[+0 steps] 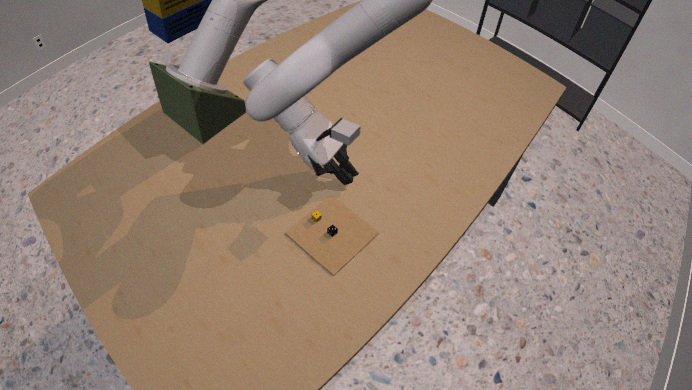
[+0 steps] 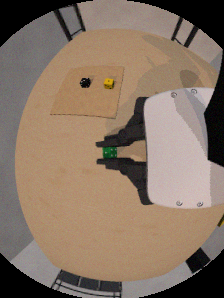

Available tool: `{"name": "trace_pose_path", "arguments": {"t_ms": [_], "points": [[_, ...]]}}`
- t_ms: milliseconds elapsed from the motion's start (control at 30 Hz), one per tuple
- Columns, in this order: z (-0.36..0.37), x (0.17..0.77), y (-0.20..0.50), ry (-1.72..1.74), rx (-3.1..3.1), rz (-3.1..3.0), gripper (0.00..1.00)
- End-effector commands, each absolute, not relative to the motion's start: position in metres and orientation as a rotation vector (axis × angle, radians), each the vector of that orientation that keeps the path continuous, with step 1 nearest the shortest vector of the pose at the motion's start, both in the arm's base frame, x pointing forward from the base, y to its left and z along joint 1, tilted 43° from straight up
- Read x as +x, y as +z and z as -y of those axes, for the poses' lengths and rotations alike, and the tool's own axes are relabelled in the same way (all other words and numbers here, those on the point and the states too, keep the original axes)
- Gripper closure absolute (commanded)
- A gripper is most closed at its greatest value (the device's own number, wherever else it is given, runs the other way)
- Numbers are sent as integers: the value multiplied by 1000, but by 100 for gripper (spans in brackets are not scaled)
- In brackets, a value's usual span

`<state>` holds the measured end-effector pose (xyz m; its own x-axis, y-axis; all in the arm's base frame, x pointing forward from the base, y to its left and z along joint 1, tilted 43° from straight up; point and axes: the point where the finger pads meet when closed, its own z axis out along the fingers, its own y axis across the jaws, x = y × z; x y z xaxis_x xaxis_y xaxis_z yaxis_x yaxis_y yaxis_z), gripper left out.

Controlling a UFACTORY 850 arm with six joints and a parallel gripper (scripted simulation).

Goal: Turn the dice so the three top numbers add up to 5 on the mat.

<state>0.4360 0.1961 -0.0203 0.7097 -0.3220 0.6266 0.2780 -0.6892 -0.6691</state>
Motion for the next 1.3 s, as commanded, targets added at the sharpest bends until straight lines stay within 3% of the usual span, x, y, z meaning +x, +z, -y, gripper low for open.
{"name": "trace_pose_path", "arguments": {"t_ms": [0, 467, 800, 1267], "points": [[-196, 436, -20, -967, -2122, -34, 89], [-196, 436, -20, -967, -2122, -34, 85], [-196, 436, -20, -967, -2122, -34, 69], [-196, 436, -20, -967, -2122, -34, 69]]}}
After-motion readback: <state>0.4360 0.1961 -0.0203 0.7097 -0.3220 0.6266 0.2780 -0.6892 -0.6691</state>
